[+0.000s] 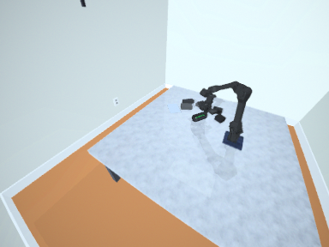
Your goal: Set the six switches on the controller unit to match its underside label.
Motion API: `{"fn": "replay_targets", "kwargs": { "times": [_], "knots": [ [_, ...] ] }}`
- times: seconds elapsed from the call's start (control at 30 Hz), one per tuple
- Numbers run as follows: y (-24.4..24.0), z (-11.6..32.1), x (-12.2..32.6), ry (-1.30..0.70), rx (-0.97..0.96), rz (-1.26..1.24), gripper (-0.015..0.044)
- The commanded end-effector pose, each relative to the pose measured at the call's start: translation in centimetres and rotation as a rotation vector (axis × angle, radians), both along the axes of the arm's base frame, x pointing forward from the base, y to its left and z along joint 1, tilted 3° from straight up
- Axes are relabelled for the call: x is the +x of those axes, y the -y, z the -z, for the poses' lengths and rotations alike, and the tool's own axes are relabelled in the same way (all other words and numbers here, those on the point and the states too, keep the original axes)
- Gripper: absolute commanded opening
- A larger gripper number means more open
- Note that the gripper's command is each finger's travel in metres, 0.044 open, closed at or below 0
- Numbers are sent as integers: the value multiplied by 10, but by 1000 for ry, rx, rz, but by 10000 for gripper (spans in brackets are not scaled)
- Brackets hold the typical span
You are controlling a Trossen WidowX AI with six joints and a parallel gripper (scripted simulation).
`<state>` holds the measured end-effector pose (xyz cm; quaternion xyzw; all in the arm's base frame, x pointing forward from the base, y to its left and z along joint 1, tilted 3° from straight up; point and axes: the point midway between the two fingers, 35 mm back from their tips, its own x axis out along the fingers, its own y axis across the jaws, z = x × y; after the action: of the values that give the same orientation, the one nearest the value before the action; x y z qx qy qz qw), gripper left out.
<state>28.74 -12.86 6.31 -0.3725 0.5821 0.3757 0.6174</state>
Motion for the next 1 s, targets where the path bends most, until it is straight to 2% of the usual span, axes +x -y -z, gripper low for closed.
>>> {"fn": "replay_targets", "kwargs": {
  "times": [0.0,0.13,0.3,0.97],
  "knots": [
    [0,1,0,0,2,-2,0],
    [0,-2,0,0,0,0,0],
    [1,-44,-2,0,2,-2,0],
    [-17,-33,8,1,4,-2,0]
  ]
}}
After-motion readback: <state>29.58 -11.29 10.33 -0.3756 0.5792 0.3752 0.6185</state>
